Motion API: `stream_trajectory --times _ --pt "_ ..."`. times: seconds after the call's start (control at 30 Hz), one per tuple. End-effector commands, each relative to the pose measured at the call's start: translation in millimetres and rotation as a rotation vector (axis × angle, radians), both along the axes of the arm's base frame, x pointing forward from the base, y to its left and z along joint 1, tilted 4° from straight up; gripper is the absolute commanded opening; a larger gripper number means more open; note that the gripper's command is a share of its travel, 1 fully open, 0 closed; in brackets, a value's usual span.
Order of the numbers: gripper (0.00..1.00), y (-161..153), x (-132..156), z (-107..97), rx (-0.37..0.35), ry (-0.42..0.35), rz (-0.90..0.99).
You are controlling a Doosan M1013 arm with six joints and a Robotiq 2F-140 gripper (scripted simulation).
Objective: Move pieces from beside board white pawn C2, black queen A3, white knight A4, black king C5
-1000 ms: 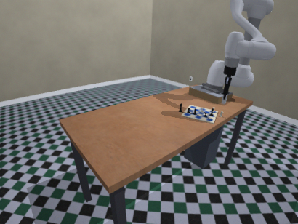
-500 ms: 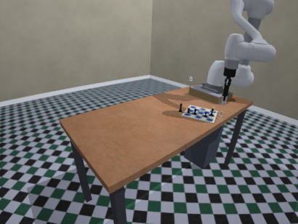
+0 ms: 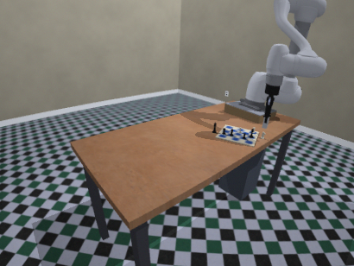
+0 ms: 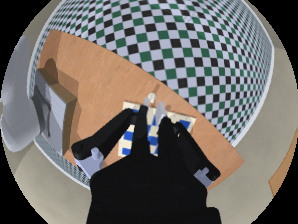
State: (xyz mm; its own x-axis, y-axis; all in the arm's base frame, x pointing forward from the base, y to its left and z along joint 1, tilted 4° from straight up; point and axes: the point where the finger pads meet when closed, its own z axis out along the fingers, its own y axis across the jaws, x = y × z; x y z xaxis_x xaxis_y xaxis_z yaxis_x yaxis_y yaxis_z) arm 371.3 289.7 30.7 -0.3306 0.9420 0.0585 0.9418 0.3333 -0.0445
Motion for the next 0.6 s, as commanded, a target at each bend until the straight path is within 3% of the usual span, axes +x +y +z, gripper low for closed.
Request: stream_trajectory --times 0.0,0.57 --pt "0.22 0.2 -0.2 -3.3 0.0 0.0 0.0" --pt "0.22 1.1 -1.3 -18.7 0.0 0.0 0.0"
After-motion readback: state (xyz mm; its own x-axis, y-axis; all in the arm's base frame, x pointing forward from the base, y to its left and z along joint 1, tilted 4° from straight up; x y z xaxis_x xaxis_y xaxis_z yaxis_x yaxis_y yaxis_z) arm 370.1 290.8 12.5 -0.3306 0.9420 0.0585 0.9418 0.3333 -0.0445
